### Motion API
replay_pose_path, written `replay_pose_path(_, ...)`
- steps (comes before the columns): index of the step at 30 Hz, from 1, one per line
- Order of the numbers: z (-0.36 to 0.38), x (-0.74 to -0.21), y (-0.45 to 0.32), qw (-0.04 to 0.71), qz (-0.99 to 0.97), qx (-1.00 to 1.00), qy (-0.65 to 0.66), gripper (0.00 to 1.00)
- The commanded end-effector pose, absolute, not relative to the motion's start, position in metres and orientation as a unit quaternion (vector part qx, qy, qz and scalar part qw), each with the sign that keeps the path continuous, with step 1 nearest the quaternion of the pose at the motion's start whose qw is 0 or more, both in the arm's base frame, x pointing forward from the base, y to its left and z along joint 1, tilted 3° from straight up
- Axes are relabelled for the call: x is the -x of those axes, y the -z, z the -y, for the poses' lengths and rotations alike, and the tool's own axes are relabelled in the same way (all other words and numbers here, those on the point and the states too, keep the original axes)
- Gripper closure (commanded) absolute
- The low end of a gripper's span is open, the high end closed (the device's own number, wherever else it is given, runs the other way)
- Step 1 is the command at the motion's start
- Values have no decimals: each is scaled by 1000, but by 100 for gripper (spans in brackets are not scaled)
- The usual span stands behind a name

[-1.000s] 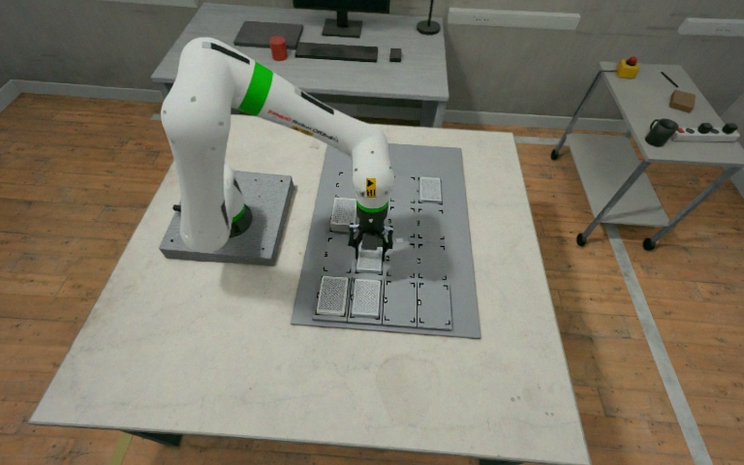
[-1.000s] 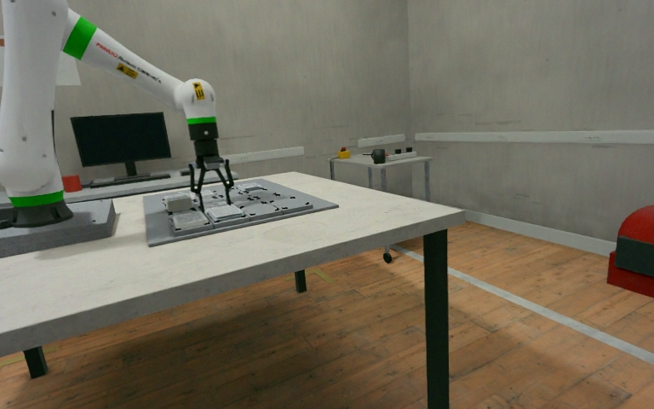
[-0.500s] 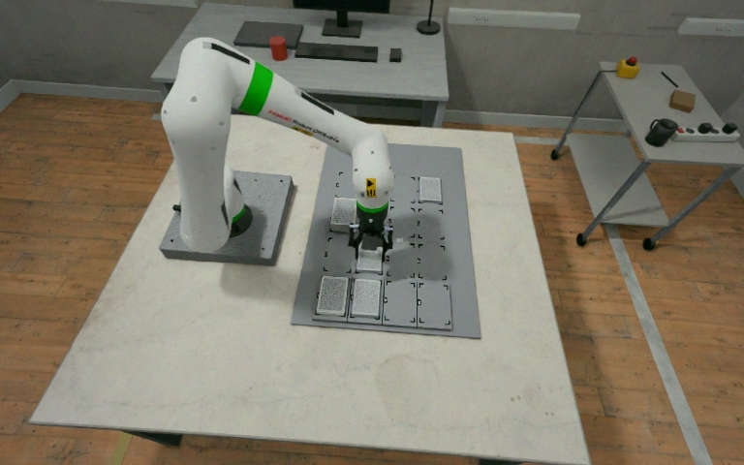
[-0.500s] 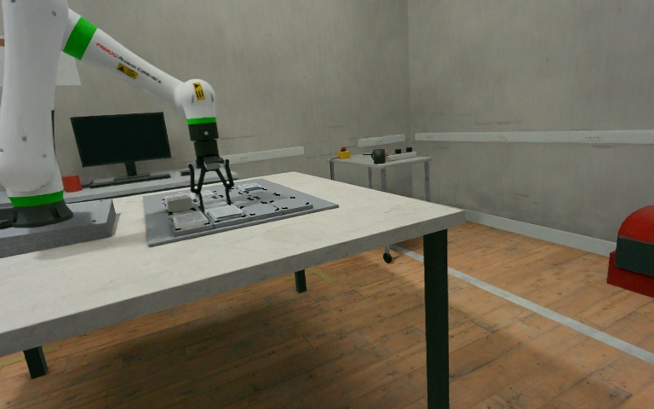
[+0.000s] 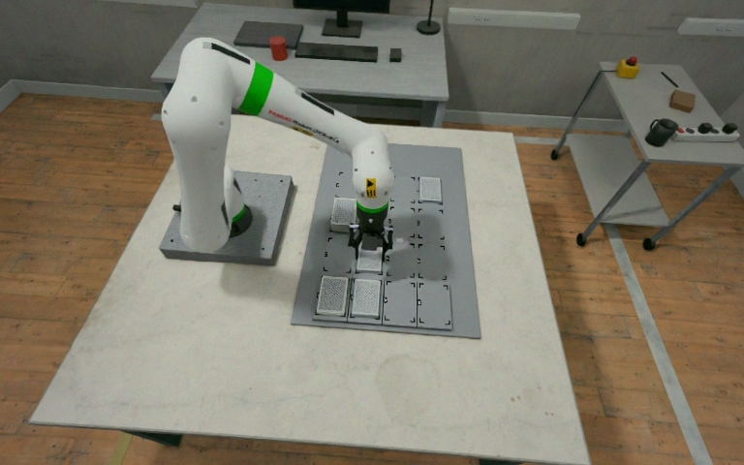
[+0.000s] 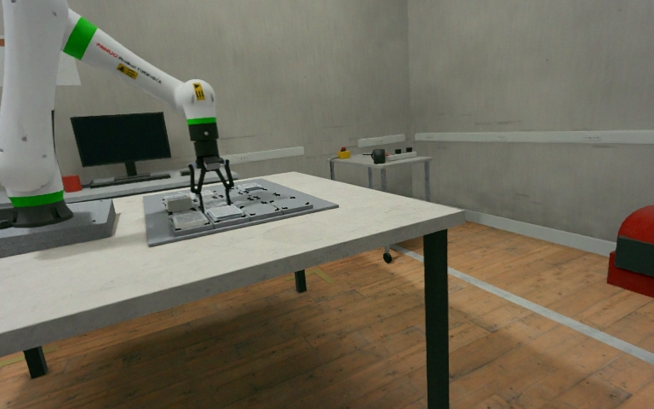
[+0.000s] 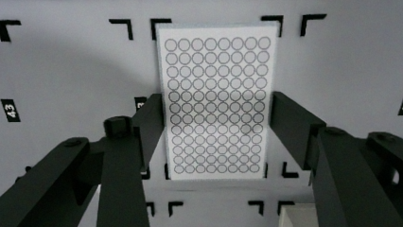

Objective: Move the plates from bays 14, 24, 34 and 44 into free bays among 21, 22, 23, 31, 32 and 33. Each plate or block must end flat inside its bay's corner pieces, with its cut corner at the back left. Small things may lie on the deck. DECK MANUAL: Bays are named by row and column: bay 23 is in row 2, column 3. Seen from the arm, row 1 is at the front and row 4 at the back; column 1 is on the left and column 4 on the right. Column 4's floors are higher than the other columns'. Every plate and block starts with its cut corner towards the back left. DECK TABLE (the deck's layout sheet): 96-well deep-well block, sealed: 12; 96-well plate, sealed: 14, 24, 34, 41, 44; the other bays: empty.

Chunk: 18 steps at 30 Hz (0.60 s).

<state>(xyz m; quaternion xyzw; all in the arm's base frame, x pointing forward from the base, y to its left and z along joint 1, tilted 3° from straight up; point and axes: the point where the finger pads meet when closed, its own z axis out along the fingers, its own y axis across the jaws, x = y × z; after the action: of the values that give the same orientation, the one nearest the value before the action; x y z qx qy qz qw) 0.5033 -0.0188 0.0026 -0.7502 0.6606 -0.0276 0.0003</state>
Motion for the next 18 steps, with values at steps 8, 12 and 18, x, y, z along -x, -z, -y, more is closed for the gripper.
replay_pose_path(8, 19, -504, -3, 1, -661, 750, 28, 90)
replay_pose_path(12, 19, -504, -3, 1, -661, 750, 28, 30)
replay_pose_path(18, 19, -504, -3, 1, -661, 750, 28, 30)
